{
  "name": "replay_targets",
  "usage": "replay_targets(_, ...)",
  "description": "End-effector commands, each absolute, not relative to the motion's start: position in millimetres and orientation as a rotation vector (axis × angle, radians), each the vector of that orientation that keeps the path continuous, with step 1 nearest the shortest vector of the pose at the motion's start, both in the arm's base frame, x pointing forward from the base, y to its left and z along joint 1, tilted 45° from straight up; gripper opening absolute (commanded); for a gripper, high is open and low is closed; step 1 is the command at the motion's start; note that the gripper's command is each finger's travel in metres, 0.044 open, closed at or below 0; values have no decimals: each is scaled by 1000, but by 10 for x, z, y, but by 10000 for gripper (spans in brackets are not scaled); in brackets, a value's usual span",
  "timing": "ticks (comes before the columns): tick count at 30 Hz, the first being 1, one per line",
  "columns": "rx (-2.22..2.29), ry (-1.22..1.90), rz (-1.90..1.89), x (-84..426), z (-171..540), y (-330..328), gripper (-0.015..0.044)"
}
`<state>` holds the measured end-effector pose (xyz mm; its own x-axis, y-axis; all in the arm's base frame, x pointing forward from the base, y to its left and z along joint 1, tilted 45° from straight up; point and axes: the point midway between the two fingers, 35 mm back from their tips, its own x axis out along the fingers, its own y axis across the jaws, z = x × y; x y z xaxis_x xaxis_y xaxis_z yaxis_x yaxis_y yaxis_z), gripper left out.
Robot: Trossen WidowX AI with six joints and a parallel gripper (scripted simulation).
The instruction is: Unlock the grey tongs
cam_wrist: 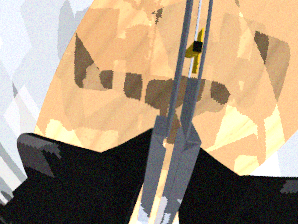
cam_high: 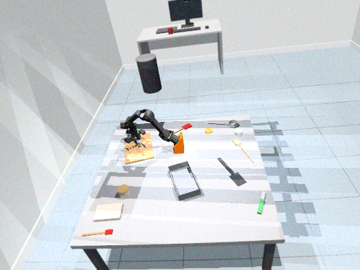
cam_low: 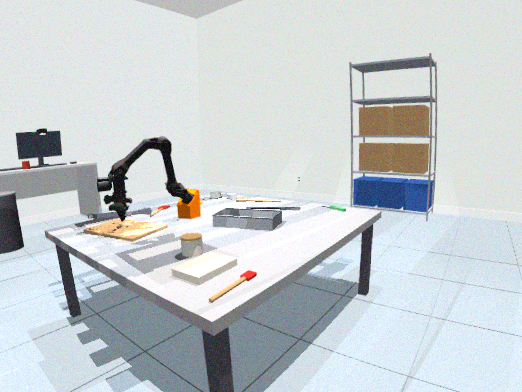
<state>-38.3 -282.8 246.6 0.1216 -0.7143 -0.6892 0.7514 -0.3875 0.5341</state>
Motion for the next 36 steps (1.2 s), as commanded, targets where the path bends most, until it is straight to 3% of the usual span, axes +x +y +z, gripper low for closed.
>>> replay_targets(1, 1193, 43, -1566, -383, 2468, -2828, -45)
replay_targets(19, 1193, 43, -1566, -383, 2468, -2828, 427)
replay_targets(36, 1203, 40, -1581, -948, 3390, -2973, 440)
